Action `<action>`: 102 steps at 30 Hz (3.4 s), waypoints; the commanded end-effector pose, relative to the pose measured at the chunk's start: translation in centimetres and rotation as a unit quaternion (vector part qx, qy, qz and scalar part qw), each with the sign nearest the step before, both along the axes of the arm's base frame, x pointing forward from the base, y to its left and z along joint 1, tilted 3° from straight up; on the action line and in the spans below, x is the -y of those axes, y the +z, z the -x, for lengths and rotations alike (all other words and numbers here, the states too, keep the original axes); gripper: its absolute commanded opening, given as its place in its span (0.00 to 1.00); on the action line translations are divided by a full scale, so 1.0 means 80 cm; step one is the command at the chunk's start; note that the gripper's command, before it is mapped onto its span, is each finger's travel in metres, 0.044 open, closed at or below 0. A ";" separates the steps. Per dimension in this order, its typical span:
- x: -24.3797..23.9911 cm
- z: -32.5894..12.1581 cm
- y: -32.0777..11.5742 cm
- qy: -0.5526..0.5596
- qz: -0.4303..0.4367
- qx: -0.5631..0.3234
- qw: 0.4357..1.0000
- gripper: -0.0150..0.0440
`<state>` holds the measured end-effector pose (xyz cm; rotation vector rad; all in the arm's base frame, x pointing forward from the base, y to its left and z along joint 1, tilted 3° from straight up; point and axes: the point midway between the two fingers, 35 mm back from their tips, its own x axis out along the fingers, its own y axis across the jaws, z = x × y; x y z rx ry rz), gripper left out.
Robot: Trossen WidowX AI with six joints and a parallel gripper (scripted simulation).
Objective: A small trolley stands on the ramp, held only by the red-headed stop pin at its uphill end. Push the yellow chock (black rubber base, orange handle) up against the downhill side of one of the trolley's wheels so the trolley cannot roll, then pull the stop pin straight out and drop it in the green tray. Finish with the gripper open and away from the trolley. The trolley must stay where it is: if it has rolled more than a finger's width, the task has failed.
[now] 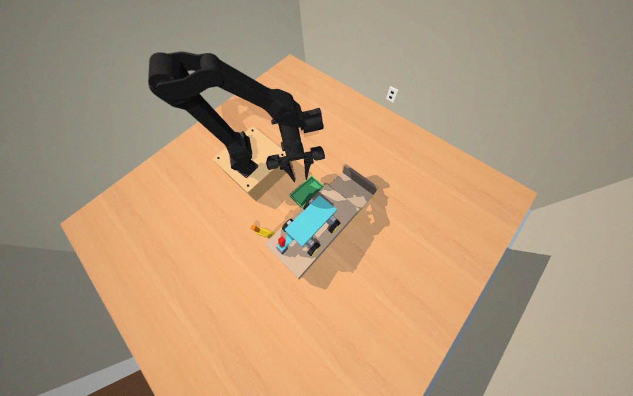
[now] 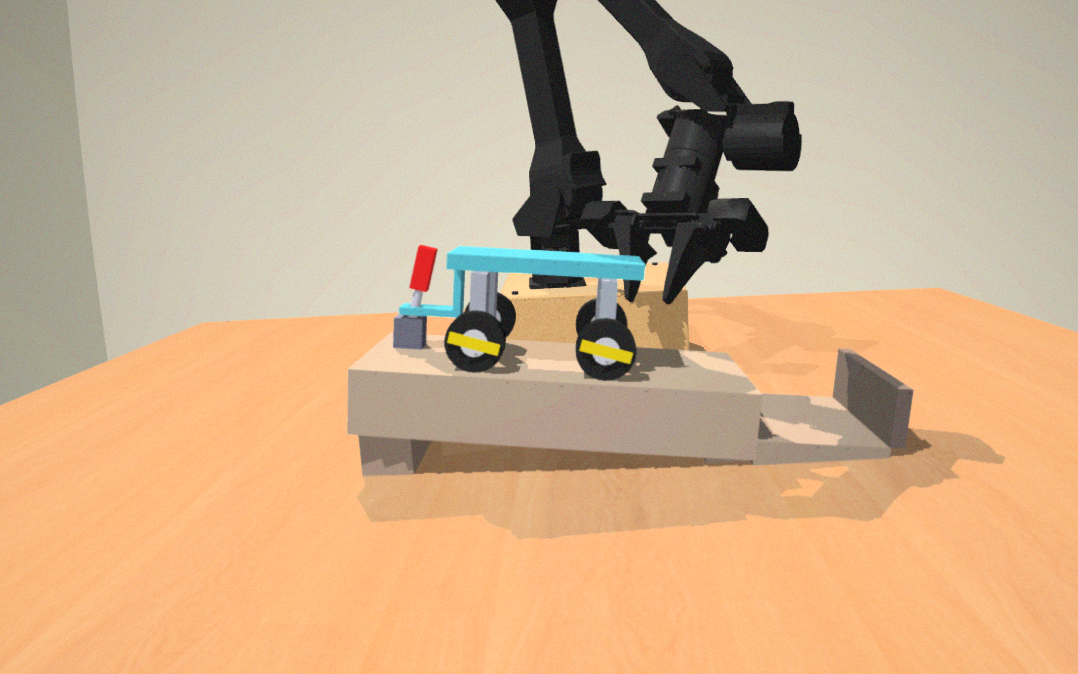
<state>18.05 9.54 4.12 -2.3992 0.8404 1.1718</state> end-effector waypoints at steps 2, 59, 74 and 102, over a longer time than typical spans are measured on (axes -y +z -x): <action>0.019 -0.013 0.003 -0.130 -0.058 0.012 0.990 0.58; 0.277 0.000 0.041 -0.935 -0.251 0.233 -0.089 0.58; 0.300 0.014 0.048 -0.912 -0.232 0.243 -0.234 0.58; 0.302 0.010 -0.024 -0.913 -0.231 0.243 -0.234 0.58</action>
